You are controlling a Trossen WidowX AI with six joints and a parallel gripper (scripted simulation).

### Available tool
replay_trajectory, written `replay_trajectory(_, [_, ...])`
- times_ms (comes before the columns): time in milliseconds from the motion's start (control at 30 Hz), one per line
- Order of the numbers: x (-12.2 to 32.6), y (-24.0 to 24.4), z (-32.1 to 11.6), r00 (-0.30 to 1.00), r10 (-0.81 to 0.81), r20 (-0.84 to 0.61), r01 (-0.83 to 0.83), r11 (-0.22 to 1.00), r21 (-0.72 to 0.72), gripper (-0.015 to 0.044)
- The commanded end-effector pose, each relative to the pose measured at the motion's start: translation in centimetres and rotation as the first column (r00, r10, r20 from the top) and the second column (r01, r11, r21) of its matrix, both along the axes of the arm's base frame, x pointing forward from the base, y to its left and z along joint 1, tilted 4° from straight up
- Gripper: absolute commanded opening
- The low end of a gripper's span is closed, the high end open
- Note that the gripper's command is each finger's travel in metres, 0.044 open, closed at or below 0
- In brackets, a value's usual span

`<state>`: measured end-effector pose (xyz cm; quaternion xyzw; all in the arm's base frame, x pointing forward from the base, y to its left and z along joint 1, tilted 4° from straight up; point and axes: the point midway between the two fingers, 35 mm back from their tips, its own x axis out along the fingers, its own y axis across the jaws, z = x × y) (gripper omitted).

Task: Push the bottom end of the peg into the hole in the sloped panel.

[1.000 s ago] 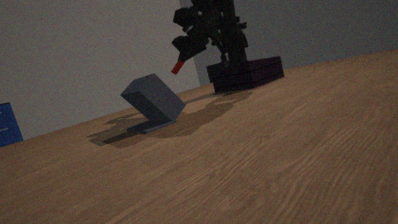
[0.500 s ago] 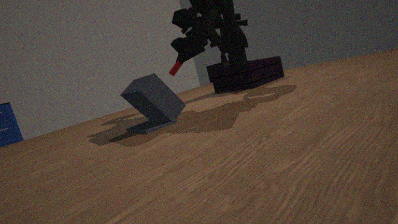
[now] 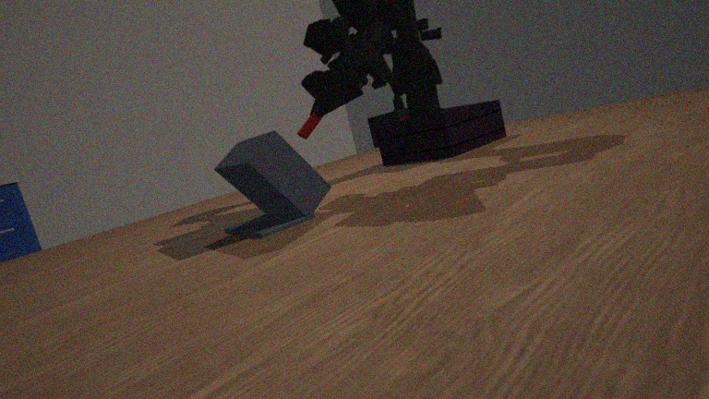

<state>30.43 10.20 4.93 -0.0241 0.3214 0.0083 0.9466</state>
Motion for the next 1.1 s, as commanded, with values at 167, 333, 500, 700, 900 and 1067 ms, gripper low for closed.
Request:
replay_trajectory(167, [0.5, 0.3, -0.5, 1.000, 0.013, 0.006, -0.013, 1.000, 0.001, 0.0000])
replay_trajectory(333, [0.8, 0.4, -0.8, 1.000, 0.016, 0.011, -0.016, 1.000, 0.002, 0.0000])
replay_trajectory(500, [1.1, 0.5, -1.0, 1.000, 0.019, 0.017, -0.019, 1.000, 0.004, 0.0000])
replay_trajectory(700, [1.4, 0.5, -1.3, 0.999, 0.023, 0.023, -0.023, 1.000, 0.006, 0.0000])
replay_trajectory(900, [1.6, 0.6, -1.5, 0.999, 0.024, 0.028, -0.025, 1.000, 0.006, 0.0000])
replay_trajectory(1067, [1.8, 0.6, -1.7, 0.999, 0.027, 0.034, -0.027, 1.000, 0.007, 0.0000])
